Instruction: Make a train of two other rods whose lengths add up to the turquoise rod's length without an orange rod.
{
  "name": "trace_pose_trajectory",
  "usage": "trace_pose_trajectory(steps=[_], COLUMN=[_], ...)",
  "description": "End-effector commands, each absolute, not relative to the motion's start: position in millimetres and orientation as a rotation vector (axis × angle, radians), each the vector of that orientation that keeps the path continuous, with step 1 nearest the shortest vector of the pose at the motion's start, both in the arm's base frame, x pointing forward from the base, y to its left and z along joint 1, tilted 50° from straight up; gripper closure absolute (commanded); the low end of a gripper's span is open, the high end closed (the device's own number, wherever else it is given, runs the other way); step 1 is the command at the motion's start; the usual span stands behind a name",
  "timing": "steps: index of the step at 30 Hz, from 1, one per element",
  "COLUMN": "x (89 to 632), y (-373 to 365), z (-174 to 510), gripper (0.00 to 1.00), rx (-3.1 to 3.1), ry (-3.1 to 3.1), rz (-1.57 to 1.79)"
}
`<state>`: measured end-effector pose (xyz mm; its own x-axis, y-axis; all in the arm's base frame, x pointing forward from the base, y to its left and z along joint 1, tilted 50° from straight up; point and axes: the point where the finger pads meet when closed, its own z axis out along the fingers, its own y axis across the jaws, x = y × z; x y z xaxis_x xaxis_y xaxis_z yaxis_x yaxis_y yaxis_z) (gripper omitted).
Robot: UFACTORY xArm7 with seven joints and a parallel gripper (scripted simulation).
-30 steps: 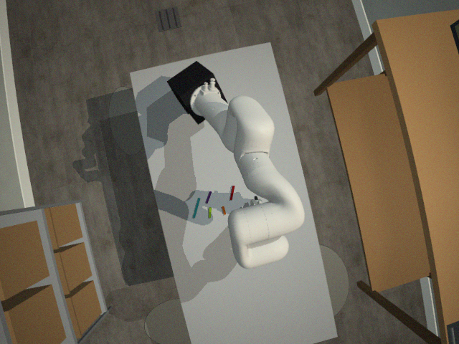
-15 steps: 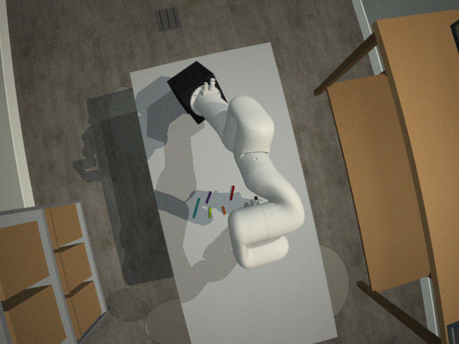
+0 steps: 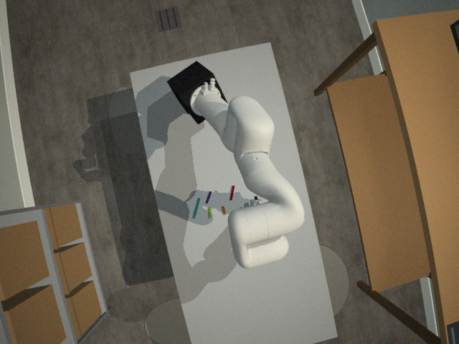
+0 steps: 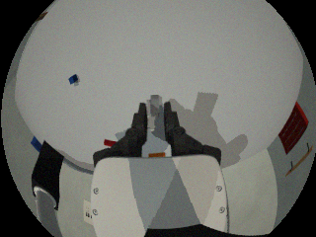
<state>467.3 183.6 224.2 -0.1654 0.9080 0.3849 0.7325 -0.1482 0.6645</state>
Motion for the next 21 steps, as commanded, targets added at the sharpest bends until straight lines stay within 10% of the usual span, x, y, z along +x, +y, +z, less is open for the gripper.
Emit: trace_pose_trajectory(steps=[1, 21], x=[467.9, 475.4], y=[183.5, 188.0], z=[224.5, 217.2], gripper=[0.76, 0.76], rx=[1.876, 1.876], ry=[1.894, 1.894], rz=[1.209, 1.209])
